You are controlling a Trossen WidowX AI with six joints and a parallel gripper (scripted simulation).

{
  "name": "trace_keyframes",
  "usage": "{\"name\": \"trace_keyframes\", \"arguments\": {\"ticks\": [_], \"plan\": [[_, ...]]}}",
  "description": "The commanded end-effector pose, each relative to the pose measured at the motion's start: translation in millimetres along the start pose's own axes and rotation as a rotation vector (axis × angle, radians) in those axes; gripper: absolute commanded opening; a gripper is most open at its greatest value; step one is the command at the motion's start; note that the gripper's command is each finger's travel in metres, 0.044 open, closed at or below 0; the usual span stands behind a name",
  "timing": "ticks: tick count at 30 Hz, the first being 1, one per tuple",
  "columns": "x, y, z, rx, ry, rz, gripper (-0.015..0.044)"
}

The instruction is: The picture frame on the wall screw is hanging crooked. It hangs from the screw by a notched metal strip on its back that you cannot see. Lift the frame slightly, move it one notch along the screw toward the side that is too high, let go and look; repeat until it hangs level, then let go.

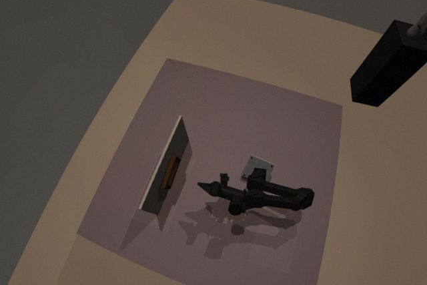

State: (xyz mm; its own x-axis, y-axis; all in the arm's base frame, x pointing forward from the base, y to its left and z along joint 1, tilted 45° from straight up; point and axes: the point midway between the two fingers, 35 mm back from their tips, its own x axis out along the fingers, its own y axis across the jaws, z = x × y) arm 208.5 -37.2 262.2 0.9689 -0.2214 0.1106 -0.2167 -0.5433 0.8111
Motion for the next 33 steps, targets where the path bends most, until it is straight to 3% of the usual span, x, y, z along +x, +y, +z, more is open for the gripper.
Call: {"name": "trace_keyframes", "arguments": {"ticks": [1, 24, 33], "plan": [[25, -26, 7, -0.004, -0.015, -0.017, 0.0260], [38, -40, 9, -0.003, -0.017, -0.017, 0.0260], [81, -36, 4, -0.003, -0.015, -0.015, 0.0260]]}}
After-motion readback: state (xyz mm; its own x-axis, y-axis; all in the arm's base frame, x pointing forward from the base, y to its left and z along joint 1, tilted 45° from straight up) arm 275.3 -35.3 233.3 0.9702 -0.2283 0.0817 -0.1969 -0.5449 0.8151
